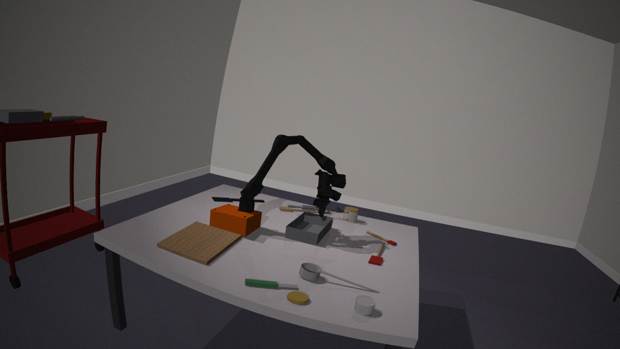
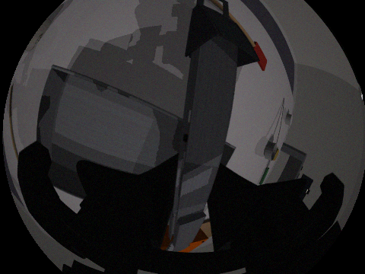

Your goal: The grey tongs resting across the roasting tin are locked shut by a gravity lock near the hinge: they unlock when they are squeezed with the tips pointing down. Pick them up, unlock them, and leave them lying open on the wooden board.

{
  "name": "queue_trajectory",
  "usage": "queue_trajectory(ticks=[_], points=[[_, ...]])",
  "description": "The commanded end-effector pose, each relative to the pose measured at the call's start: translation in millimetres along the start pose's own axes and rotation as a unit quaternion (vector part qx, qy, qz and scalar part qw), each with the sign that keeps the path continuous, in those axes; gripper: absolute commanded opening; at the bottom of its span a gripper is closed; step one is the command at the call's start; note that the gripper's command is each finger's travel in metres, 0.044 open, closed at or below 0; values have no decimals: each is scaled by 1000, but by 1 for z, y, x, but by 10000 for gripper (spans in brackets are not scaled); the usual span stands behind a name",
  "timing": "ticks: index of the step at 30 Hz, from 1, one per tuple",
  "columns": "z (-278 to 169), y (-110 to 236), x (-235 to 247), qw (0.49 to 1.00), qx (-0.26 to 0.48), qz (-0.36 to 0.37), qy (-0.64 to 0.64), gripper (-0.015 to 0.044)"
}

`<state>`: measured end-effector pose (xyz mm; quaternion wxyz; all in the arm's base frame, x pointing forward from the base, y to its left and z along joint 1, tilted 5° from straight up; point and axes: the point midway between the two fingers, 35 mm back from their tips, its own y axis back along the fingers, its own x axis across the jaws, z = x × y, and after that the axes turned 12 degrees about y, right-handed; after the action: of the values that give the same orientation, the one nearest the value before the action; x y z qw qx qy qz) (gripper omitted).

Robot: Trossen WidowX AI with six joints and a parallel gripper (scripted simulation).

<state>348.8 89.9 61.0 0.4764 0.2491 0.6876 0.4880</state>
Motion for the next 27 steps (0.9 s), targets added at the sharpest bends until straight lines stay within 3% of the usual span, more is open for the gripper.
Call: queue_trajectory(ticks=[1,7,22,27], points=[[0,4,-3,1000,-1,-3,2,-150],[-1,2,-3,1000,-1,20,-10,-150],[-2,-1,-2,966,-18,232,-114,-150],[-2,0,-2,960,-21,252,-124,-150]])
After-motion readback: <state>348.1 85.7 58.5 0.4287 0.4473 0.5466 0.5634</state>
